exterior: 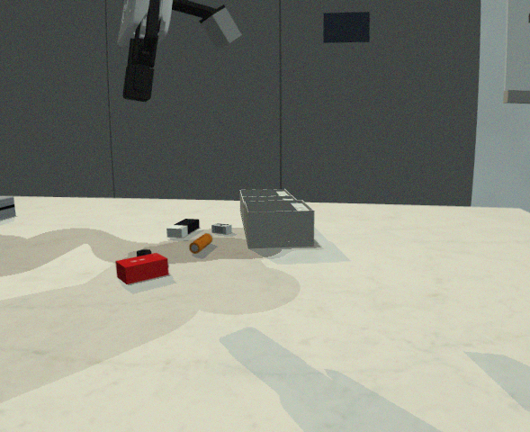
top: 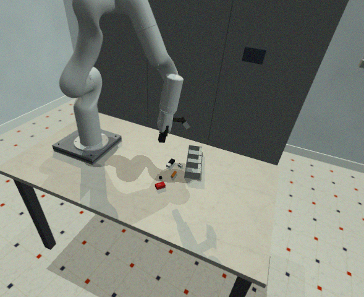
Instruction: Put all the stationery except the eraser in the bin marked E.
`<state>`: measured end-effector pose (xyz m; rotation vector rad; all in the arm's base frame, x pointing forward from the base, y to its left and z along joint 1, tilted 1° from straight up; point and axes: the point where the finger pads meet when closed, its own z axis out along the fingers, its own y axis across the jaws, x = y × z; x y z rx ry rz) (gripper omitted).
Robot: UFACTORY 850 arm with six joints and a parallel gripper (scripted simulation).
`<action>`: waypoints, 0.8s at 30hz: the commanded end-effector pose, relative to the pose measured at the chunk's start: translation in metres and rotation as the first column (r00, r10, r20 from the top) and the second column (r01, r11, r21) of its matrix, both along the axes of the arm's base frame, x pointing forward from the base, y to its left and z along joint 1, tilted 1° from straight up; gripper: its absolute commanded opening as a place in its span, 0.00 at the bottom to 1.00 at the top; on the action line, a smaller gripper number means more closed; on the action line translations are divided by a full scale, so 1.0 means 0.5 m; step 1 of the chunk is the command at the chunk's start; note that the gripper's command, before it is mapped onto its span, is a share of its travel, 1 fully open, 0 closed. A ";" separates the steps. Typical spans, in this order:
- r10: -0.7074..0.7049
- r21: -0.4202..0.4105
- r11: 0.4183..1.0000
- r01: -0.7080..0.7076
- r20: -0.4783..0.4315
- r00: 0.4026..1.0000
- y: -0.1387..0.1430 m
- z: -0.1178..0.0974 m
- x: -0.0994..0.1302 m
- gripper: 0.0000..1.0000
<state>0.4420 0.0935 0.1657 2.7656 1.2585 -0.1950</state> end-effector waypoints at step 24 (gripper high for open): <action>-0.624 0.149 0.777 0.612 0.056 0.779 -0.010 0.024 0.105 0.07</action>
